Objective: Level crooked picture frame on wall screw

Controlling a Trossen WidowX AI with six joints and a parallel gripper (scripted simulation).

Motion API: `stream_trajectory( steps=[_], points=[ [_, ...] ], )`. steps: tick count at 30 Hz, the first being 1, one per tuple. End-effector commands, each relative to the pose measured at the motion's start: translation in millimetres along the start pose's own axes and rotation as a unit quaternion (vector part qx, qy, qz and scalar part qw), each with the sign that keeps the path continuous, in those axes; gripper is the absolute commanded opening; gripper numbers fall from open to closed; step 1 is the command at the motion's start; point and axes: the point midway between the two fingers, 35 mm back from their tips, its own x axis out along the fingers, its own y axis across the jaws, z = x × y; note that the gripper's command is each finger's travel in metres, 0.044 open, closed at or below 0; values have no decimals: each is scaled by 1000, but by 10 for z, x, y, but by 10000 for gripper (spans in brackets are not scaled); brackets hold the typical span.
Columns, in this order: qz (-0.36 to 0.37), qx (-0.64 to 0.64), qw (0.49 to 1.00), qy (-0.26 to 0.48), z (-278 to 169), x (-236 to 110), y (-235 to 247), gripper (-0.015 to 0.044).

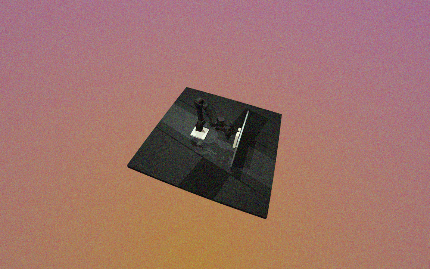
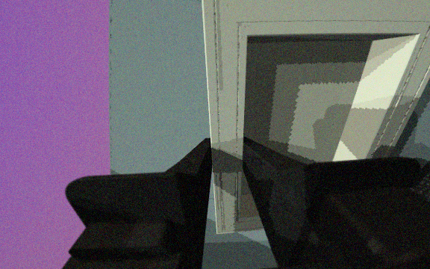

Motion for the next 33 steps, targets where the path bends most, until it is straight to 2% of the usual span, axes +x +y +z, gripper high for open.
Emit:
stream_trajectory(
  steps=[1, 33],
  points=[
    [1, -2, 1000, 0, 1, -2, 27, 0],
    [1, -2, 1000, 0, 1, -2, 107, 0]
  ],
)
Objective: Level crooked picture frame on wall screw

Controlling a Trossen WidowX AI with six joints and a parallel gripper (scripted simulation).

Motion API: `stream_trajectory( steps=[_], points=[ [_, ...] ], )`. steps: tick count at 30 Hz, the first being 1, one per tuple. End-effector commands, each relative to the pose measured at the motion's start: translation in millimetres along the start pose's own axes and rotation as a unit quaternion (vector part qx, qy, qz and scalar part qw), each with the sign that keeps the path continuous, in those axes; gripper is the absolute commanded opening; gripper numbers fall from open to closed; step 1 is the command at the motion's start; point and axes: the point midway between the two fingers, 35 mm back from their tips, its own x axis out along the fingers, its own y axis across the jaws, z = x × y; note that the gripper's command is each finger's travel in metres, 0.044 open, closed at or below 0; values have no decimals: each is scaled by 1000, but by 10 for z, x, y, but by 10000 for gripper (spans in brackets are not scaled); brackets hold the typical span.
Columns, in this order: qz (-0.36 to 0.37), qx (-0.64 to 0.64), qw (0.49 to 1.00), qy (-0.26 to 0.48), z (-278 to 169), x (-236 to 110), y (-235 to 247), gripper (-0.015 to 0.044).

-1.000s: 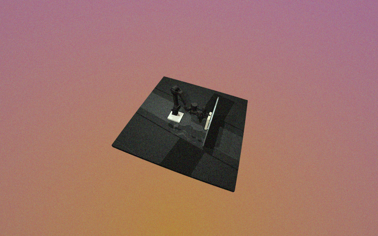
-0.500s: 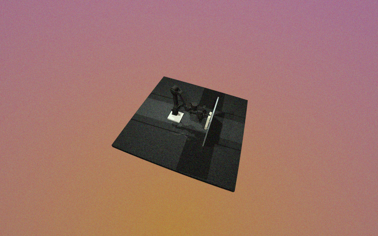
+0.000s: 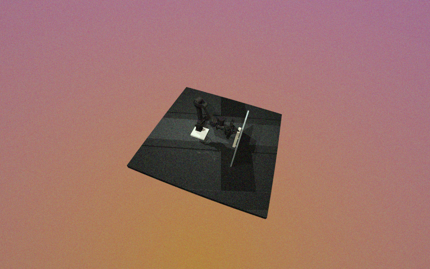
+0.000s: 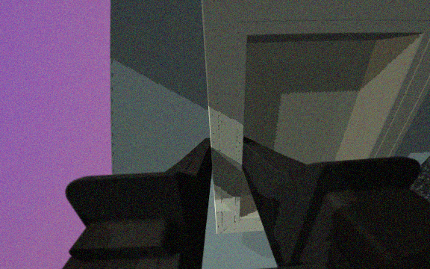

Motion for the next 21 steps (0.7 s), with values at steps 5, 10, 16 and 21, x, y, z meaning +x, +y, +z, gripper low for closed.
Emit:
stream_trajectory(
  steps=[5, 10, 16, 21],
  points=[
    [7, -5, 1000, -3, 18, -3, 65, 0],
    [7, -5, 1000, -3, 18, -3, 71, 0],
    [7, -4, 1000, -3, 18, -3, 77, 0],
    [7, -5, 1000, -3, 18, -3, 70, 0]
  ],
)
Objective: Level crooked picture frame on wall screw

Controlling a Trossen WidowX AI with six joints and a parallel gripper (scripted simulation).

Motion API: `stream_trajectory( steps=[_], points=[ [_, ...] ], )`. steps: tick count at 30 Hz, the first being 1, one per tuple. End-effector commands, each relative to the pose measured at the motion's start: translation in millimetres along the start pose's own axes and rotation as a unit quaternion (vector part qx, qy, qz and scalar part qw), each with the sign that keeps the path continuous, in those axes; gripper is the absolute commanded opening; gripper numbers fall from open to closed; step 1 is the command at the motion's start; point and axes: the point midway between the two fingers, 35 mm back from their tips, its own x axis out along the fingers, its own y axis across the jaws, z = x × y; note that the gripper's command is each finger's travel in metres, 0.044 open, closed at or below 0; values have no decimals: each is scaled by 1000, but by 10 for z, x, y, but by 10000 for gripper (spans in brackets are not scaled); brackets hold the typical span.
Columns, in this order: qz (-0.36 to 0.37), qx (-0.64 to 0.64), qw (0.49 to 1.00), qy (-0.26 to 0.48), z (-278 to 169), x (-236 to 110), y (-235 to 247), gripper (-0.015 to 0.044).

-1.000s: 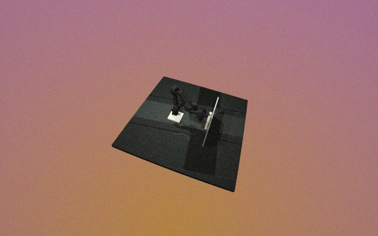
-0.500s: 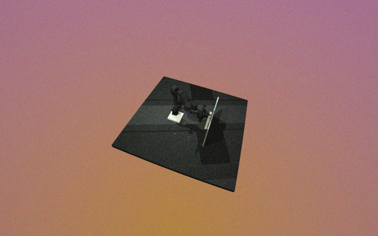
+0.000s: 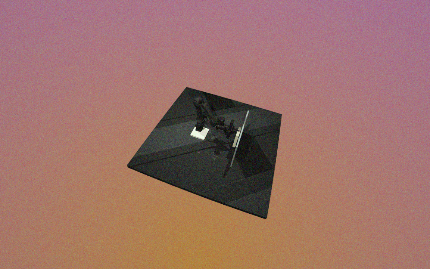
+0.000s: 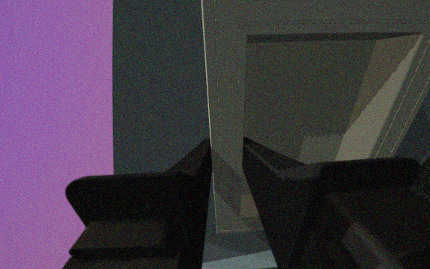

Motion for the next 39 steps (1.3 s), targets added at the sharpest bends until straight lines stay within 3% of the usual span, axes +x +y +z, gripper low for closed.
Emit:
stream_trajectory(
  steps=[1, 39],
  points=[
    [8, -5, 1000, -4, 22, -1, 48, 0],
    [8, -5, 1000, -4, 74, -1, 42, 0]
  ],
)
